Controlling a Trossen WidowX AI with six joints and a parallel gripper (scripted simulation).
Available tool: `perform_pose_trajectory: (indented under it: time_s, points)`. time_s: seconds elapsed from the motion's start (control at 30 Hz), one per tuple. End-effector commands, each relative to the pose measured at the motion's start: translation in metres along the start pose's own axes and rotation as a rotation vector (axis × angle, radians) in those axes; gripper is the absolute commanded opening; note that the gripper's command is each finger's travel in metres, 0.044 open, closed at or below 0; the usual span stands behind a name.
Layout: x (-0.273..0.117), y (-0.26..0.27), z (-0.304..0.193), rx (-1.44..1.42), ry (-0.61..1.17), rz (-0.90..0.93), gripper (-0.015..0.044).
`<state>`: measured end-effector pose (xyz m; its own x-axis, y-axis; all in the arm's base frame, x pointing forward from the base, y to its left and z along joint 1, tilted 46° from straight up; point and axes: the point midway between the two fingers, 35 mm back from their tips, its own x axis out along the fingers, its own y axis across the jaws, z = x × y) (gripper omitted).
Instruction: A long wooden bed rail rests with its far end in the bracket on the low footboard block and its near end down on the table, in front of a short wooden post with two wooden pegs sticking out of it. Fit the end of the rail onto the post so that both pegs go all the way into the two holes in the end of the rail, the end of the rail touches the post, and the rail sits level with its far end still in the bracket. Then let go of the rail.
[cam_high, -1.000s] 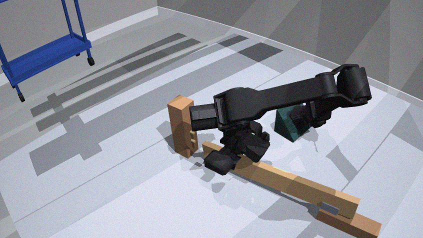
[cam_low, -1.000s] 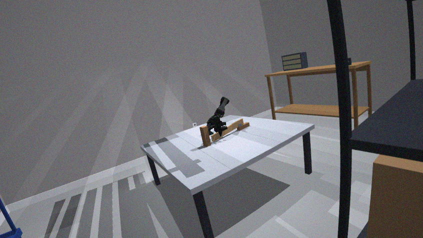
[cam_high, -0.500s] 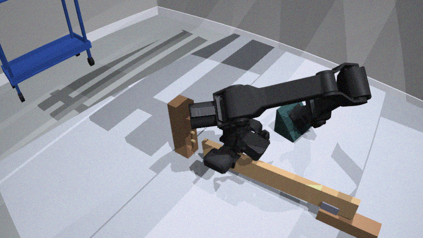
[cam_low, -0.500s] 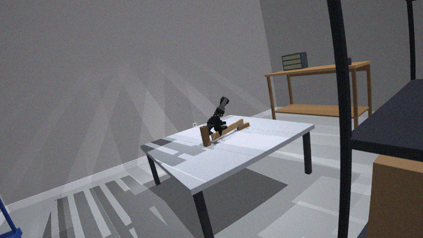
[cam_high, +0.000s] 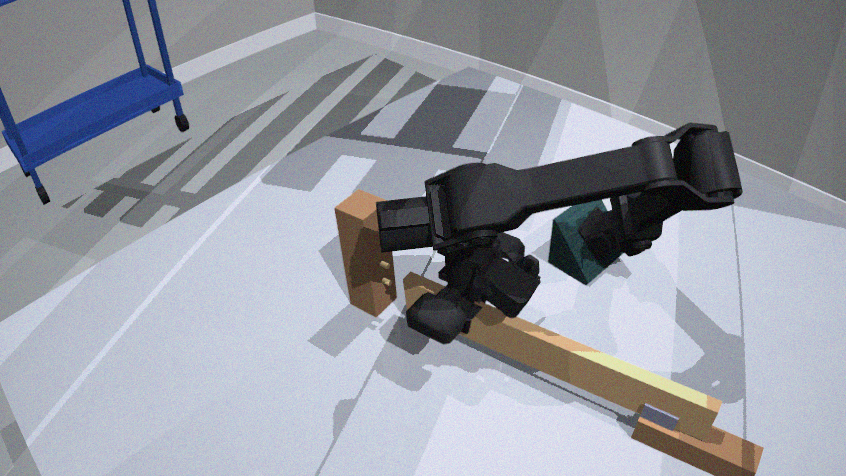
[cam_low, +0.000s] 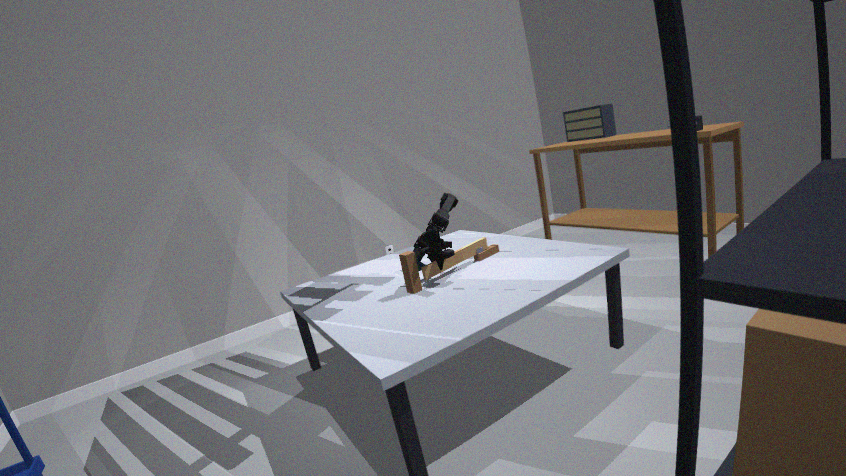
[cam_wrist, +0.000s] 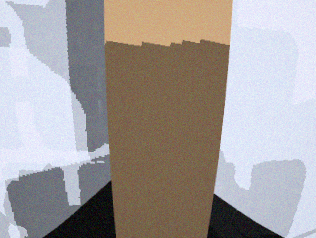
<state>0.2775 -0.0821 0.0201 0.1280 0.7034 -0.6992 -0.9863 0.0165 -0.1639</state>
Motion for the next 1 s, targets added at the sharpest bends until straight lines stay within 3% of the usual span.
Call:
perform_pose_trajectory:
  time_s: [0.0, 0.97]
  points:
    - [-0.0062, -0.0031, -0.0008, -0.002, 0.003, -0.013, 0.0]
    - [-0.0123, -0.0028, -0.0009, -0.002, 0.003, -0.013, 0.0]
